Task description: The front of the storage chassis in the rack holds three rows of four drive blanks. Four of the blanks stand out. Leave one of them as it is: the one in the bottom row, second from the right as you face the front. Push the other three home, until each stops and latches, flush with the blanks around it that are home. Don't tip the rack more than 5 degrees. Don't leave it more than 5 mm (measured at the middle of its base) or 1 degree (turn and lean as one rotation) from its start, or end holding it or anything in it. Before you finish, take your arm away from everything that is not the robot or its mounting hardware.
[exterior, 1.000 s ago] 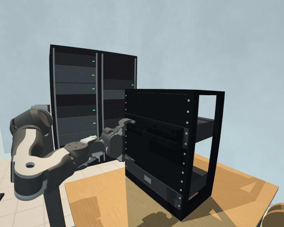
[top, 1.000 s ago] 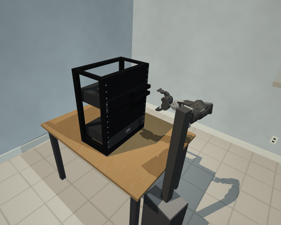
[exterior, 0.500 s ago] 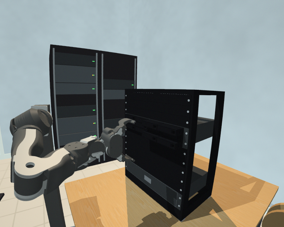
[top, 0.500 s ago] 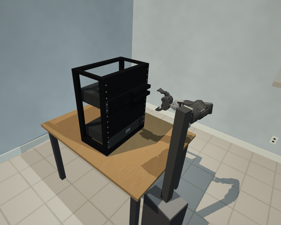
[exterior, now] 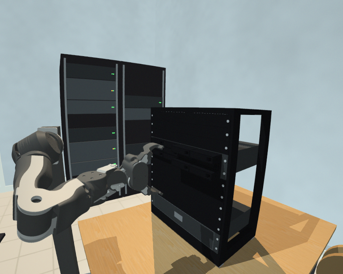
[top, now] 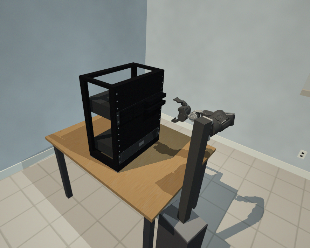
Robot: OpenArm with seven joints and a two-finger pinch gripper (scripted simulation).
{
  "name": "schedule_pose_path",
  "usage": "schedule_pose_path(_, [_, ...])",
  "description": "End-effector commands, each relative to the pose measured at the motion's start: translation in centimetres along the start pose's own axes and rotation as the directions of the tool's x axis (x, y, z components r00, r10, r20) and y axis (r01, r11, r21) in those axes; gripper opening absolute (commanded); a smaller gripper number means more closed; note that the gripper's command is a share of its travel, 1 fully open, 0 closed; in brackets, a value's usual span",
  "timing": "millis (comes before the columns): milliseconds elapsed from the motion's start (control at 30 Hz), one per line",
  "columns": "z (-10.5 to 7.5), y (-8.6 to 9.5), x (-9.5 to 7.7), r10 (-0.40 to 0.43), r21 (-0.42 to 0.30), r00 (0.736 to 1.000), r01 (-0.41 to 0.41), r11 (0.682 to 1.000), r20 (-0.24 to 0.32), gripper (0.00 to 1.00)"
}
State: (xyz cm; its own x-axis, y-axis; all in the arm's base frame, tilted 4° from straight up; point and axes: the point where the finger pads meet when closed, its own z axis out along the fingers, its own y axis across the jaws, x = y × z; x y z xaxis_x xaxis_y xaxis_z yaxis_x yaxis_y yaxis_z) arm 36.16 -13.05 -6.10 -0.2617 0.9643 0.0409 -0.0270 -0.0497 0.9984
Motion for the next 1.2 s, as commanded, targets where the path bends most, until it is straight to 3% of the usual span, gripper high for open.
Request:
schedule_pose_path(0, [0.0,0.4,-0.1,-0.003,-0.013,1.000,0.003,1.000,0.003,1.00])
schedule_pose_path(233, [0.2,0.9,-0.3,-0.002,-0.012,1.000,0.002,1.000,0.007,1.00])
schedule_pose_path(600, [2.0,5.6,-1.2,-0.002,-0.011,1.000,0.002,1.000,0.007,1.00])
schedule_pose_path(1167, [2.1,5.9,-1.2,-0.002,-0.012,1.000,0.002,1.000,0.006,1.00])
